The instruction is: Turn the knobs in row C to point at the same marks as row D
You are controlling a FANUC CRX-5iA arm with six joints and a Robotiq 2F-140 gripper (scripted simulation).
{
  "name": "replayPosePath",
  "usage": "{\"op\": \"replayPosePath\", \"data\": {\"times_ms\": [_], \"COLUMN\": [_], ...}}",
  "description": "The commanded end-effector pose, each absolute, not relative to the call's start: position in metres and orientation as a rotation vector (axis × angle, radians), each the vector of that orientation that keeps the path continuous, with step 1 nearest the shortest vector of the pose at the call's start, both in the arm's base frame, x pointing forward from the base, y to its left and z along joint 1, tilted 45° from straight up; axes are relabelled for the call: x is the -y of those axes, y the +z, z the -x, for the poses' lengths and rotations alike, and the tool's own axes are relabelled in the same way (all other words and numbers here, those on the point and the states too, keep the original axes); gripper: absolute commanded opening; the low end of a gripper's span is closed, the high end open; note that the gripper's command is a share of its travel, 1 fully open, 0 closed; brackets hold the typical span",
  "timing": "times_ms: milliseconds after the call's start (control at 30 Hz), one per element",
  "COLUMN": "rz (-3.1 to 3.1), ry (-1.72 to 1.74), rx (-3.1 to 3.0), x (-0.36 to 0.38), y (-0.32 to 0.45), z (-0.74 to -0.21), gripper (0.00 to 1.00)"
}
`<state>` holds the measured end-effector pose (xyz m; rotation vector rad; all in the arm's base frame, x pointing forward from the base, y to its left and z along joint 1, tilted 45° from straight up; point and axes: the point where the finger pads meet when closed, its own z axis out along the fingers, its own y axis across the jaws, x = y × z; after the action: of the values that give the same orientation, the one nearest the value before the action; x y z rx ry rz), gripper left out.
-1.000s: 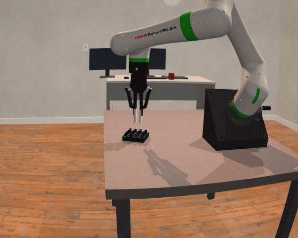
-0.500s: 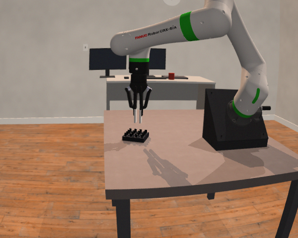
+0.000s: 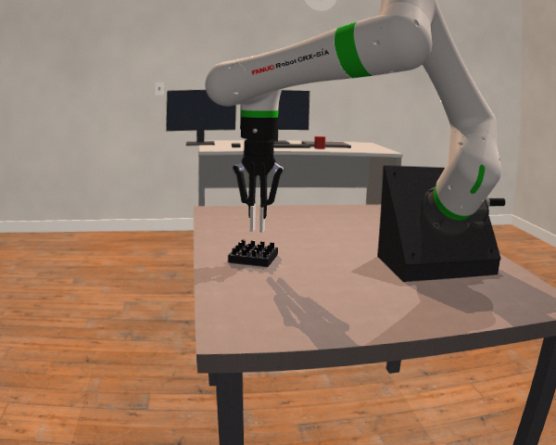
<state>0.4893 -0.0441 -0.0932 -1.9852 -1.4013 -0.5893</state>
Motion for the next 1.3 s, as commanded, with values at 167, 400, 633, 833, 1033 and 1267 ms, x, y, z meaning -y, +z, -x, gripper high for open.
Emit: {"op": "replayPosePath", "data": {"times_ms": [167,400,633,833,1033,1267], "rz": [1.986,1.986,1.986,1.986,1.986,1.986], "ry": [-0.589,-0.589,-0.589,-0.589,-0.589,-0.589], "rx": [1.401,1.401,1.401,1.401,1.401,1.401], "x": [0.041,0.035,0.030,0.025,0.020,0.018], "y": [-0.096,-0.102,-0.107,-0.113,-0.117,-0.120], "z": [-0.489,-0.489,-0.489,-0.489,-0.489,-0.489], "gripper": [0.12,0.12,0.12,0.12,0.12,0.12]}}
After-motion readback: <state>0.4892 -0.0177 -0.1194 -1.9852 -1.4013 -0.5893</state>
